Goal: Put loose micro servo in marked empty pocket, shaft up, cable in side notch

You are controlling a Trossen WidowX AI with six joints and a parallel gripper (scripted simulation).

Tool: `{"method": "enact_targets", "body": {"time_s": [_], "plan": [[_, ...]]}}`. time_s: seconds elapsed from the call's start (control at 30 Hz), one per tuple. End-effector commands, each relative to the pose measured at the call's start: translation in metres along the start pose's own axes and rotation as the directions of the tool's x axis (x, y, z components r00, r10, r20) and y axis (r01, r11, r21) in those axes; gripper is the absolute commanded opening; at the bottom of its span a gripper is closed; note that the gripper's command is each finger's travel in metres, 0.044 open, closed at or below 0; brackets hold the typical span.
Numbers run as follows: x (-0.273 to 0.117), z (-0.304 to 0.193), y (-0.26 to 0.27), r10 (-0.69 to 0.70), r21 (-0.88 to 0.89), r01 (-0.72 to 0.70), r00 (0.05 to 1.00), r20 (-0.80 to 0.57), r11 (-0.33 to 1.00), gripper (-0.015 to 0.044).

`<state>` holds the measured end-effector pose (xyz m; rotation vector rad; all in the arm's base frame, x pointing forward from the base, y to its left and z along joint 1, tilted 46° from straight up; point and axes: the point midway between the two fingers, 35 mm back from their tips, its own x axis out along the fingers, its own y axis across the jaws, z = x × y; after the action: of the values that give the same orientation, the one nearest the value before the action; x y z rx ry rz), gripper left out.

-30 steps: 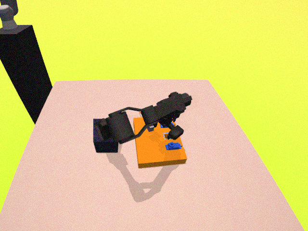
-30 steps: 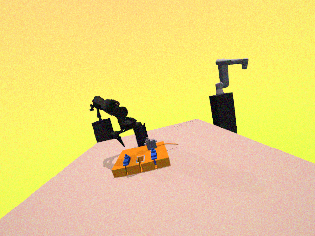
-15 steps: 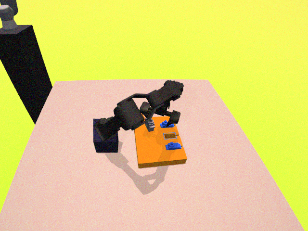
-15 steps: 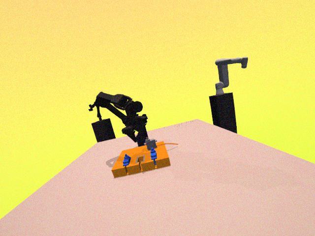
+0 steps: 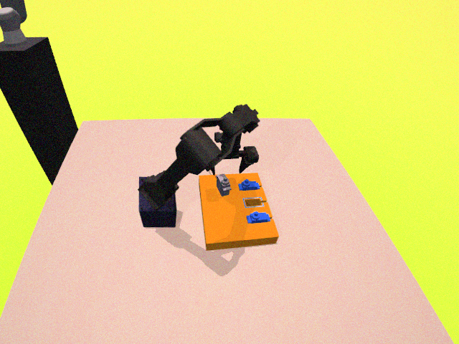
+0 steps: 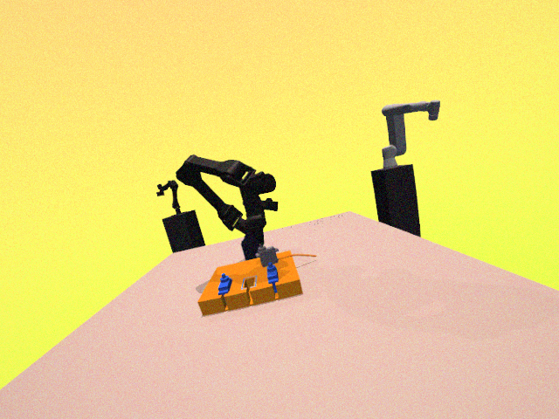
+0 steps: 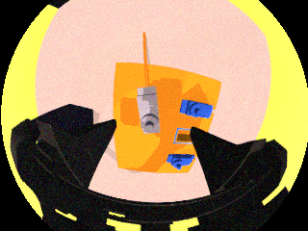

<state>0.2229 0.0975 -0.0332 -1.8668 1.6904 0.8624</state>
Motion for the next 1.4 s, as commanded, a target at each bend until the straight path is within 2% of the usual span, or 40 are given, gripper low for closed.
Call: {"method": "enact_targets", "body": {"time_s": [0.0,0.3,0.53,1.2,1.37], "plan": [[0.0,0.015,0.008,0.004,-0.155,-0.006,1.0,-0.015,0.988,0.044],[0.0,0.02,0.011,0.004,-0.202,-0.008,1.0,-0.021,0.979,0.044],[0.025,0.019,0.011,0.004,-0.202,-0.008,1.0,-0.022,0.979,0.044],[0.046,0.018,0.011,0.003,-0.202,-0.008,1.0,-0.023,0.979,0.044],[0.046,0.018,0.011,0.003,-0.202,-0.008,1.0,-0.023,0.979,0.0309]]}}
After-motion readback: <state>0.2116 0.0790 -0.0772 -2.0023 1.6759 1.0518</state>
